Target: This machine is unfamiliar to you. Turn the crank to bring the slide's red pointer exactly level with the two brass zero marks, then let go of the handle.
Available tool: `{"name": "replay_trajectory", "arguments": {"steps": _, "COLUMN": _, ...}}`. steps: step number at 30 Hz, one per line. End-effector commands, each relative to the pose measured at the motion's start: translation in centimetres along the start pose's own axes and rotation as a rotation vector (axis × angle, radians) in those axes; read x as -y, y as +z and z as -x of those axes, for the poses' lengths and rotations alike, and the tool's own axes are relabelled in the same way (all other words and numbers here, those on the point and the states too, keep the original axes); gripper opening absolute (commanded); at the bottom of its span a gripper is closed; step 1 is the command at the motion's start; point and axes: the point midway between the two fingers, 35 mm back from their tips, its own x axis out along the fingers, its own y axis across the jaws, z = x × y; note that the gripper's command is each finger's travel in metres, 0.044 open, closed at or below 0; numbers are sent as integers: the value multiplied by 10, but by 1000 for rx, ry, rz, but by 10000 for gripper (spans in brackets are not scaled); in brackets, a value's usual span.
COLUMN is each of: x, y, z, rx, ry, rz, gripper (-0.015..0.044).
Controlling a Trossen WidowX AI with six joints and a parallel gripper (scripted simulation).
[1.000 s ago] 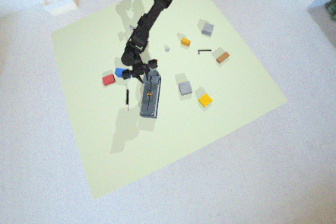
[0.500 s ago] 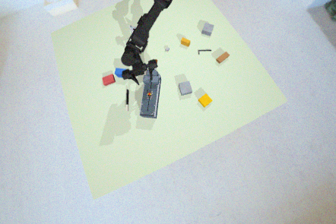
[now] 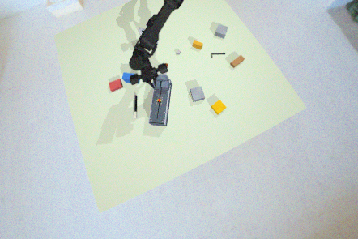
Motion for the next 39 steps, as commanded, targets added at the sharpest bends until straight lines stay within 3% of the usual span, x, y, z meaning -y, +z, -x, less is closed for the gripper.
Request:
{"name": "replay_trajectory", "arguments": {"steps": 1, "x": 0, "y": 0, "z": 0, "rx": 0, "ry": 0, "rz": 0, "gripper": 0}}
{"name": "replay_trajectory", "arguments": {"steps": 19, "x": 0, "y": 0, "z": 0, "rx": 0, "ry": 0, "rz": 0, "gripper": 0}}
{"name": "replay_trajectory", "arguments": {"steps": 36, "x": 0, "y": 0, "z": 0, "rx": 0, "ry": 0, "rz": 0, "gripper": 440}}
{"name": "replay_trajectory", "arguments": {"steps": 39, "x": 0, "y": 0, "z": 0, "rx": 0, "ry": 0, "rz": 0, "gripper": 387}}
